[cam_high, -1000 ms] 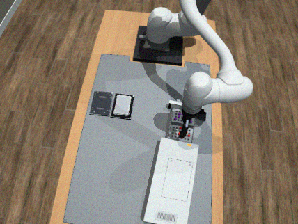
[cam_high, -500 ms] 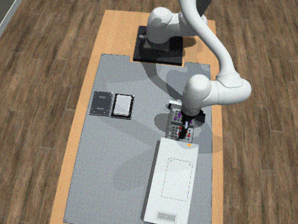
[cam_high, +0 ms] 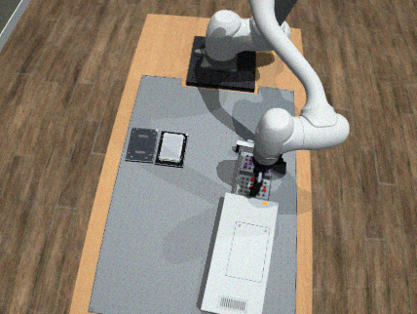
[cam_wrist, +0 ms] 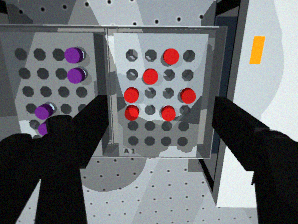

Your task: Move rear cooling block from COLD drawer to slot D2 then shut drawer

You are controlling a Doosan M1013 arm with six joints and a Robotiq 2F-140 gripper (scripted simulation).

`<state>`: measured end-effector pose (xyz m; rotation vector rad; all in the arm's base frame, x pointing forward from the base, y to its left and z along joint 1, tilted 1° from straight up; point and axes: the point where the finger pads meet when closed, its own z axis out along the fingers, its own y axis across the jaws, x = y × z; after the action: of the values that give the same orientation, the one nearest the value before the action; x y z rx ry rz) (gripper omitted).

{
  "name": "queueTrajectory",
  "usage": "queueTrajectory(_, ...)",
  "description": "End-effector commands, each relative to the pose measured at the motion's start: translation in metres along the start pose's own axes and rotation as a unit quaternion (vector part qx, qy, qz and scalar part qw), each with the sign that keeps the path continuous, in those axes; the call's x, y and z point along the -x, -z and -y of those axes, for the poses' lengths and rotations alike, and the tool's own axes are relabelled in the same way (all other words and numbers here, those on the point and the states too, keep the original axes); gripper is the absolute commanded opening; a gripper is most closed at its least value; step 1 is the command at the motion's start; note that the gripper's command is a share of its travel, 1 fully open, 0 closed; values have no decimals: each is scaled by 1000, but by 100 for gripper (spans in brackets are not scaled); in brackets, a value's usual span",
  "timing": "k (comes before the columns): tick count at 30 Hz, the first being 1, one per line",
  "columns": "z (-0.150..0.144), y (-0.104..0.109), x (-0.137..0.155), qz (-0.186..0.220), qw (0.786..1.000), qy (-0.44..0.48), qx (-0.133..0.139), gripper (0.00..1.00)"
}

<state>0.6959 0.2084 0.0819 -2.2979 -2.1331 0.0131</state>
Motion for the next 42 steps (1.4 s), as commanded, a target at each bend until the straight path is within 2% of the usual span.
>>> queueTrajectory(1, 0, -1, 0, -1, 1000, 0, 1, 66)
queueTrajectory(7, 0, -9, 0, -1, 1000, 0, 1, 66)
queueTrajectory(18, 0, -11, 0, -1, 1000, 0, 1, 66)
queueTrajectory(42, 0, -39, 0, -1, 1000, 0, 1, 66)
